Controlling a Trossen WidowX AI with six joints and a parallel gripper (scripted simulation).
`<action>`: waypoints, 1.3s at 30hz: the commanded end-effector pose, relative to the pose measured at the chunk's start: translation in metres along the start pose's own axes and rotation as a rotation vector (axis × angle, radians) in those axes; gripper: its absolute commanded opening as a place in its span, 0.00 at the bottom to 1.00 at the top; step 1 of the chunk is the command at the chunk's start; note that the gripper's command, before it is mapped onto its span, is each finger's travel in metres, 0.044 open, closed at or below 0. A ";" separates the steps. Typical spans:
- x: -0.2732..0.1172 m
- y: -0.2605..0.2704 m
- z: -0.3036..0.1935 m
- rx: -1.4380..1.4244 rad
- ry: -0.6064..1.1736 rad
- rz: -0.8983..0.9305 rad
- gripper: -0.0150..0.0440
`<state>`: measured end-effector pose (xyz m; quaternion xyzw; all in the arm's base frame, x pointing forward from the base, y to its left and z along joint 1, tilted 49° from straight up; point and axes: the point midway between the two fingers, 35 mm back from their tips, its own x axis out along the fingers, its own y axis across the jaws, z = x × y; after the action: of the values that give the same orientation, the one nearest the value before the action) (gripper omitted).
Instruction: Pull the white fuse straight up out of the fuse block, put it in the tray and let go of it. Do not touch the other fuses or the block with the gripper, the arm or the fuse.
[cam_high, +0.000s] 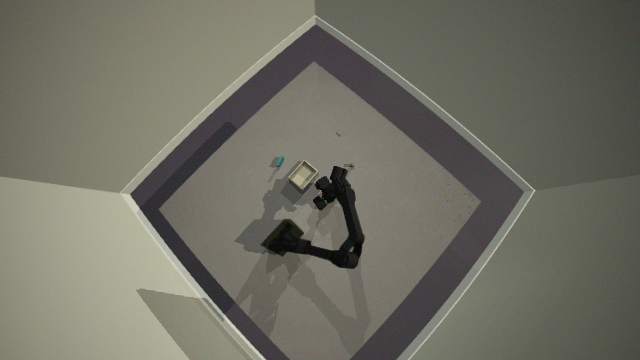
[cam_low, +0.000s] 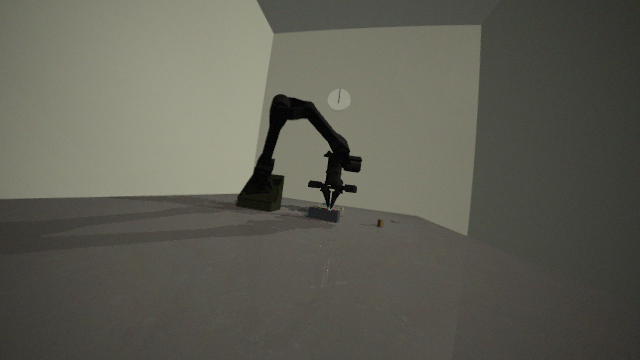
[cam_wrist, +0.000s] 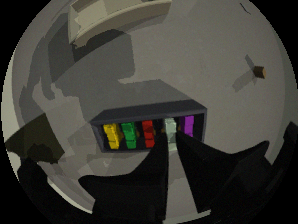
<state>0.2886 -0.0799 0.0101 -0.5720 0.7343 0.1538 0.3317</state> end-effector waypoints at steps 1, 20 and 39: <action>-0.003 -0.001 0.000 0.007 -0.004 0.000 0.25; -0.013 -0.001 0.000 0.005 -0.004 0.001 0.25; -0.022 0.000 0.000 0.003 -0.003 0.001 0.25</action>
<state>0.2906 -0.0655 0.0225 -0.5726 0.7344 0.1552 0.3296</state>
